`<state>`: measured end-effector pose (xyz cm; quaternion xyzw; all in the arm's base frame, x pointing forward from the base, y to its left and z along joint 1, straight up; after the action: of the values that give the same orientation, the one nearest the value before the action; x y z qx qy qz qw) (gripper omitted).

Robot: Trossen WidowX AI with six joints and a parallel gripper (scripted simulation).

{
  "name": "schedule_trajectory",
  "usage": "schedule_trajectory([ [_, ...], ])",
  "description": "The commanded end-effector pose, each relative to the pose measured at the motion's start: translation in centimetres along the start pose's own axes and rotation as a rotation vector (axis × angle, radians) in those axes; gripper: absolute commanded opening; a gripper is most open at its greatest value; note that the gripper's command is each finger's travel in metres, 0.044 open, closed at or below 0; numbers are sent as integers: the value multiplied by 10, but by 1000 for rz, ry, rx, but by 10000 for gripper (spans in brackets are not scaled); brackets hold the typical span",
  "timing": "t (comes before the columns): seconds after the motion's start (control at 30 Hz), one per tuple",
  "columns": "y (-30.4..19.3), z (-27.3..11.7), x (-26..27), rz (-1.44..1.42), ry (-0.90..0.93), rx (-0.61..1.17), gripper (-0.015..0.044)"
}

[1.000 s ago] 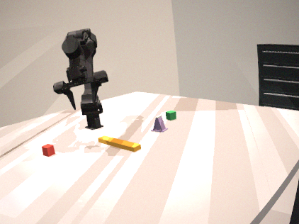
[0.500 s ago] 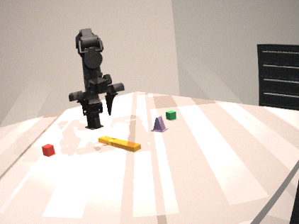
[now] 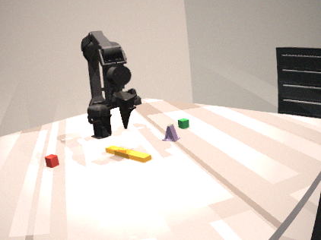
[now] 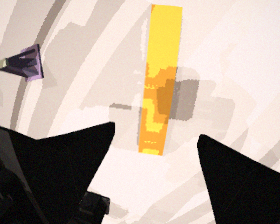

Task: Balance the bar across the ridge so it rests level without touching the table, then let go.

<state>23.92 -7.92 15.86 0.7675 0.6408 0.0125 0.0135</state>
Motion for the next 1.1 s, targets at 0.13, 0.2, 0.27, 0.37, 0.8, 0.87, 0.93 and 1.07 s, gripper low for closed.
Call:
schedule_trajectory([
  [0.13, -1, 23, 1, -17, -5, 13, 315],
  [0.2, -1, 36, 1, -17, -5, 13, 315],
  [0.27, -2, 46, 1, -17, -5, 13, 315],
  [0.37, -2, 47, 1, -17, -5, 13, 315],
  [0.8, -2, 62, 1, -17, -5, 13, 315],
  [0.87, -2, 65, 1, -17, -5, 13, 315],
  [0.93, -2, 69, 1, -17, -5, 13, 315],
  [1.07, -2, 73, 1, -17, -5, 13, 315],
])
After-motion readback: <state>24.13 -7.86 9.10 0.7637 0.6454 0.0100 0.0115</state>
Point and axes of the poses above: the point midway between the two fingers, 35 mm back from their tips, its own z axis out along the fingers, its own x axis across the jaws, y = z × x, the point moved 4 cm from there along -z, back along the fingers, and after that the axes turned 15 degrees about z, right-handed, at the moved point
